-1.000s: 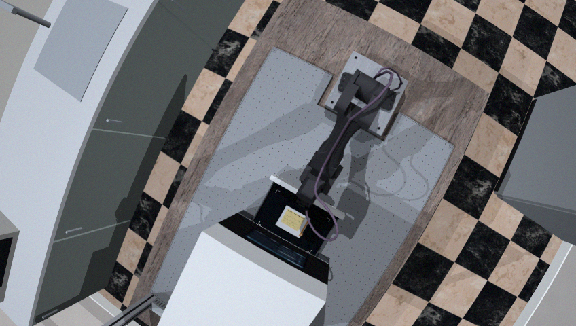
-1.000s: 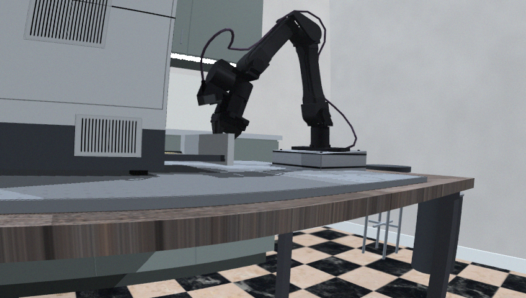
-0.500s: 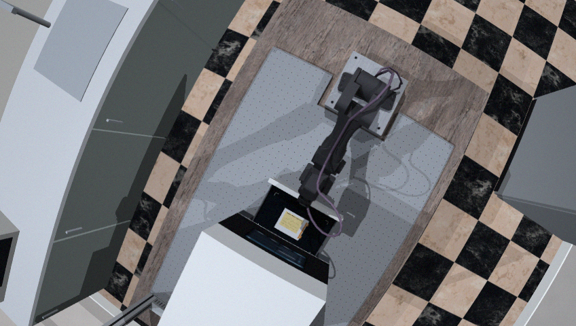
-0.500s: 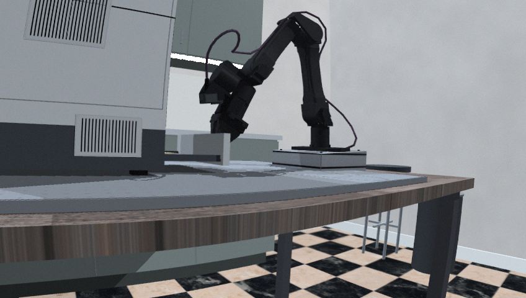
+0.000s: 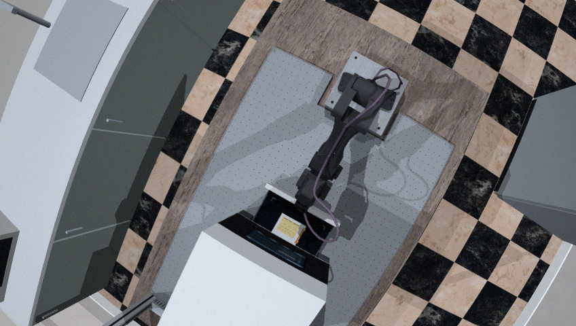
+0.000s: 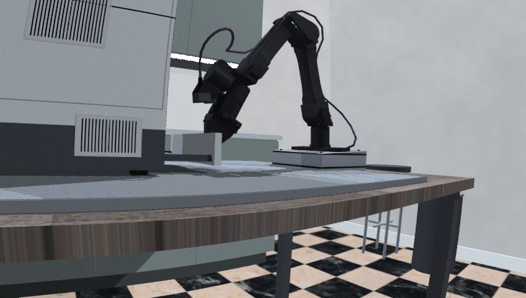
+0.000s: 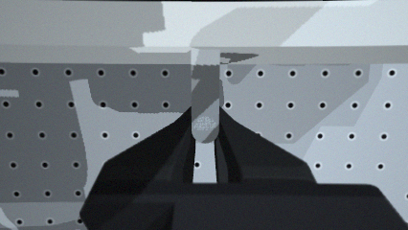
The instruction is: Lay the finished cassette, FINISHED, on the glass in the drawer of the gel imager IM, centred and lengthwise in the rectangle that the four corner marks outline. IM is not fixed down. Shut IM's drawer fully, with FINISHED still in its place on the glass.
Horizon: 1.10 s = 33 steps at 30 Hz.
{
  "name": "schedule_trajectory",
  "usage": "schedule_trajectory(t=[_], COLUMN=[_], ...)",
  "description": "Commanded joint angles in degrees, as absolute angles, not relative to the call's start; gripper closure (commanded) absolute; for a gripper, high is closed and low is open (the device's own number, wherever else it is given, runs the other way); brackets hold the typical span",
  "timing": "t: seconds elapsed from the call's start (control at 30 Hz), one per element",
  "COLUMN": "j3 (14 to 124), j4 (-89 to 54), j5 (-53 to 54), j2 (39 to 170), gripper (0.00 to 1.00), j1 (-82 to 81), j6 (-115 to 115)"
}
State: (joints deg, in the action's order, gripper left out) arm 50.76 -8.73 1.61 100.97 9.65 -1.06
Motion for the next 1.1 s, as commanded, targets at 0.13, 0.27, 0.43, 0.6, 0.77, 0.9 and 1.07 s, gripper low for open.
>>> schedule_trajectory(t=[0.13,0.27,0.43,0.6,0.77,0.9,1.07], j3=[54.71,56.08,57.08,57.21,57.21,57.21,57.21], j4=[-5.5,-5.85,-6.12,-6.13,-6.13,-6.13,-6.13], j5=[1.8,1.77,1.76,1.78,1.78,1.78,1.78], j2=[103.57,104.58,105.29,105.42,105.42,105.42,105.42], gripper=[1.0,1.0,1.0,1.0,1.0,1.0,1.0], j1=[9.05,9.03,9.02,9.08,9.08,9.08,9.08], j6=[-0.75,-0.75,-0.74,-0.79,-0.79,-0.79,-0.79])
